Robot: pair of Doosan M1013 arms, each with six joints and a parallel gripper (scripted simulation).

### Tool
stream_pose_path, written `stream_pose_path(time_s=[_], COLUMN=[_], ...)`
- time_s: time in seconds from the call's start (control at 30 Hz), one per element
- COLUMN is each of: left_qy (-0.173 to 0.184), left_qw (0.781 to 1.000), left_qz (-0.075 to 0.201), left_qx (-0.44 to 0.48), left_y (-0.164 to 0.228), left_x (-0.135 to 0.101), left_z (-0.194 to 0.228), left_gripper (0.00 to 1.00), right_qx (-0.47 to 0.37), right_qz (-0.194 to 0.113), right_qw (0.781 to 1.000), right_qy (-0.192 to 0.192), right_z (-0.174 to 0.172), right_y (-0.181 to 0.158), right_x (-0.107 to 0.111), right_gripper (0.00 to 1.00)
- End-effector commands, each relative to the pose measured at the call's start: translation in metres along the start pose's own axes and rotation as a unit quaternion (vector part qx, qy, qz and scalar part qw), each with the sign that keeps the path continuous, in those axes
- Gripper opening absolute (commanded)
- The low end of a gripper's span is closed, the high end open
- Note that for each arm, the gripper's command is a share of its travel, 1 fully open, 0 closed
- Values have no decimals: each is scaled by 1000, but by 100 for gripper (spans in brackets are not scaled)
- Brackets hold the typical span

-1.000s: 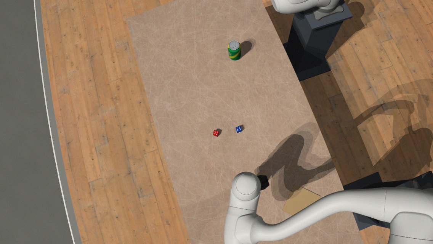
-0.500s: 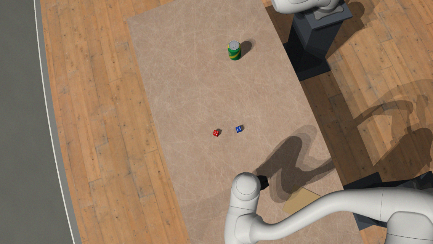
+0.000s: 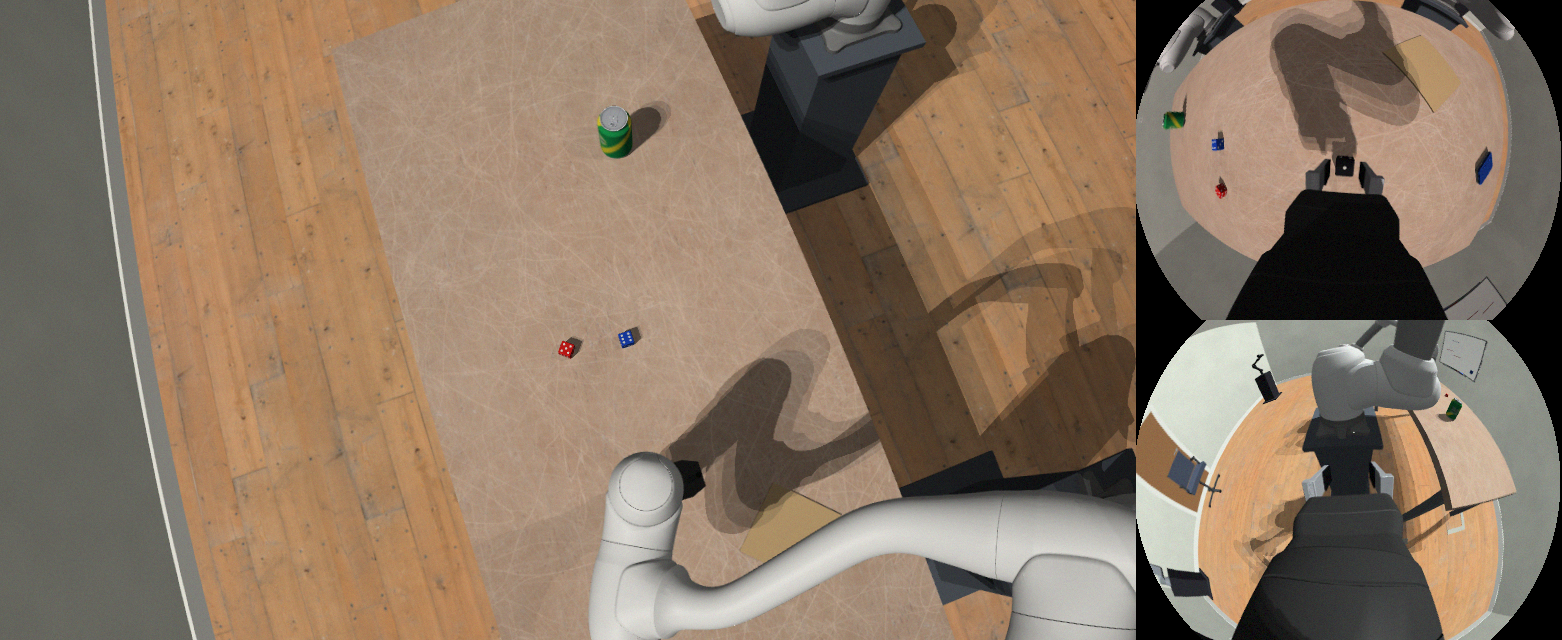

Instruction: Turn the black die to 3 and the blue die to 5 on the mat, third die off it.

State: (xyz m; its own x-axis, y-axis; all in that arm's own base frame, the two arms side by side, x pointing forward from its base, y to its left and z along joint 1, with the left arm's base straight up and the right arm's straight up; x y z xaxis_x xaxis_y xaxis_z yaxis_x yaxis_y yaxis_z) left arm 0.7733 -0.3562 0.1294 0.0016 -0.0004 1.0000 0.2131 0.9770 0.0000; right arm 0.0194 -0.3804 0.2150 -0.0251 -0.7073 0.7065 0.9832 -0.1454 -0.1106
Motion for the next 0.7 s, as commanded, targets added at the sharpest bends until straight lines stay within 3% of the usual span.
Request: stream_pose_path(time_s=[0.0, 0.67], left_qy=[-1, -1], left_qw=[1000, 1000], left_qz=[0, 0], left_qx=[0, 0], left_y=[0, 0], left_x=[1, -12], left_z=[0, 0], left_gripper=[79, 79], right_qx=[0, 0], right_qz=[0, 0], right_qw=[1000, 1000], right_qy=[0, 0], right_z=[0, 0], right_y=[0, 0], right_x=[0, 0], right_gripper=[100, 100])
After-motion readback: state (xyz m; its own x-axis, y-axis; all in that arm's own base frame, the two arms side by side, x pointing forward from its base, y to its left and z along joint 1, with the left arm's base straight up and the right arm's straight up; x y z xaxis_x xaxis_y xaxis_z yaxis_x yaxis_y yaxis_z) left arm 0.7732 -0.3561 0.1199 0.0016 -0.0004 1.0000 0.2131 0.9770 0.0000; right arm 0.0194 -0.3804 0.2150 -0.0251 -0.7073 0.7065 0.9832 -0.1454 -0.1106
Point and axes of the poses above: on each arm, the point where the finger pads meet when closed, its own x axis back along the fingers, its own y axis across the jaws, z = x × y, the point moved 8 cm from there along x, back along the fingers, and after that the axes turned 12 degrees about -x, right-handed, at the moved point
